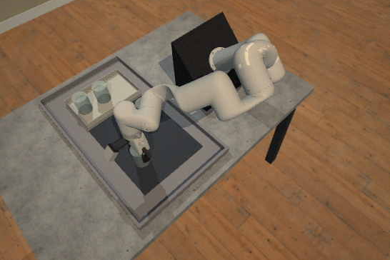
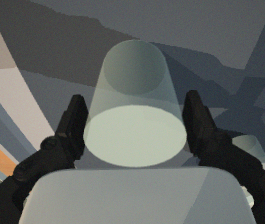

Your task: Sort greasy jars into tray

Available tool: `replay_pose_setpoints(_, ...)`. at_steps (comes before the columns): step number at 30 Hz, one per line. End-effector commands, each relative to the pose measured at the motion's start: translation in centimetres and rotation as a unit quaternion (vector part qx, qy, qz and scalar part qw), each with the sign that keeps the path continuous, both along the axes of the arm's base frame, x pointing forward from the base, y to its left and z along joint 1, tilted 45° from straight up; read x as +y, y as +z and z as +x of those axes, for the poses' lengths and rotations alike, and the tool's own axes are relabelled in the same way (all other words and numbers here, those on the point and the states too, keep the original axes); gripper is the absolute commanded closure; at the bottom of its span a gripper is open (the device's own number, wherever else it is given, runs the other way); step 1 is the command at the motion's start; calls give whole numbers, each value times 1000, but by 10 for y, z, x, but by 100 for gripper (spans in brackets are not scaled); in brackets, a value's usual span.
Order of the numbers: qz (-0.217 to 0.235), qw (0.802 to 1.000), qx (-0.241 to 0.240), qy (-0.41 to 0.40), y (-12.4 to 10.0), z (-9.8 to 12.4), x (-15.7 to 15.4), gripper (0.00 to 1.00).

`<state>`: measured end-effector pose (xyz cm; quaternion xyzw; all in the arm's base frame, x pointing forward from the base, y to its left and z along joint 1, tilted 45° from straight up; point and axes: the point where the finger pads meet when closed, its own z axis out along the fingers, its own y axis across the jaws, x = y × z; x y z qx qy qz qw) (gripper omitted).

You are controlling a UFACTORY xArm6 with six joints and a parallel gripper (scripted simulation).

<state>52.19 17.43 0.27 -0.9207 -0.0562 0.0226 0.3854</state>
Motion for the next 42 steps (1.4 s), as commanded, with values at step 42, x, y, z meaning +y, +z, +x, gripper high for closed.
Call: replay_pose_setpoints(42, 0, 1000, -2, -1, 1, 1, -1, 16)
